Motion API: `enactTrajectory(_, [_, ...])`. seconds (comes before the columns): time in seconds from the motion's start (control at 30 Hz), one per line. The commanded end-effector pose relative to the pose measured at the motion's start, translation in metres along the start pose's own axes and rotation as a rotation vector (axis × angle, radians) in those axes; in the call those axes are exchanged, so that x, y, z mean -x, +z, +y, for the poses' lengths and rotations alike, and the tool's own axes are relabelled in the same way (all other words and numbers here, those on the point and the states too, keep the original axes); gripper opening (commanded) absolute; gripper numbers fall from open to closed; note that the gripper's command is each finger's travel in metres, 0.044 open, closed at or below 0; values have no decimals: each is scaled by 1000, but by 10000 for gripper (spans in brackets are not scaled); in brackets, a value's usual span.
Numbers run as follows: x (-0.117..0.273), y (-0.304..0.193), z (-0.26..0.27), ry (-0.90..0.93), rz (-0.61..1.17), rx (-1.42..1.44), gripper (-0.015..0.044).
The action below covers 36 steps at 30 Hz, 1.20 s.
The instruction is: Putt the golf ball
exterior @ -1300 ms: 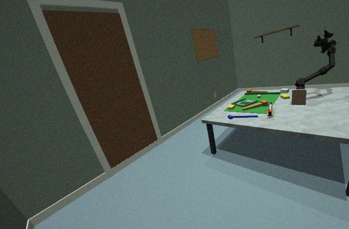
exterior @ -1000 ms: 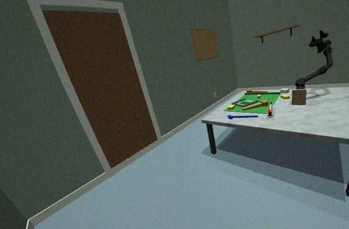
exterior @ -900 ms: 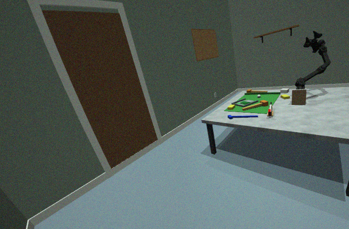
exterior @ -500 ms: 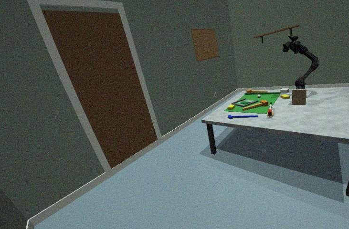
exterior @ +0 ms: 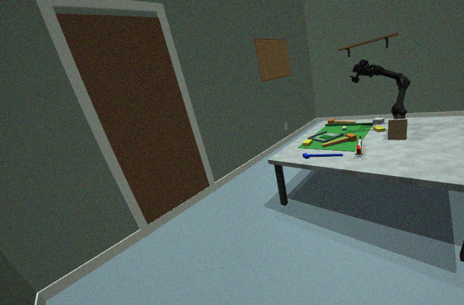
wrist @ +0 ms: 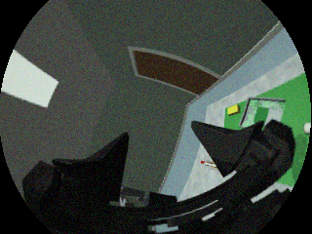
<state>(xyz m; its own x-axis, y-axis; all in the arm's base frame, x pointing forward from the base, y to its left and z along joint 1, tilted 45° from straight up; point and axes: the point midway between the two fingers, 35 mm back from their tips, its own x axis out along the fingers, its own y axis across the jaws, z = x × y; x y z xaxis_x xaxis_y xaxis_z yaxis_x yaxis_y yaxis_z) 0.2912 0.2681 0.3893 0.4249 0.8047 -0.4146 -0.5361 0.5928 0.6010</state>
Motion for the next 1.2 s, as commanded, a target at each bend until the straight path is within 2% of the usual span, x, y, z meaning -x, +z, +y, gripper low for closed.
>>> enactTrajectory(0.0, [-42, -22, -37, -104, 88, 89, 440])
enactTrajectory(0.27, [-121, -101, -126, -311, 379, 338, 440])
enactTrajectory(0.53, [-158, -205, -211, -431, 770, 640, 440])
enactTrajectory(0.77, [-151, -303, -279, -430, 1194, 934, 440])
enactTrajectory(1.0, [-108, -391, -335, -292, 1675, 1223, 440])
enactTrajectory(1.17, [-103, -398, -339, -271, 1722, 1248, 440])
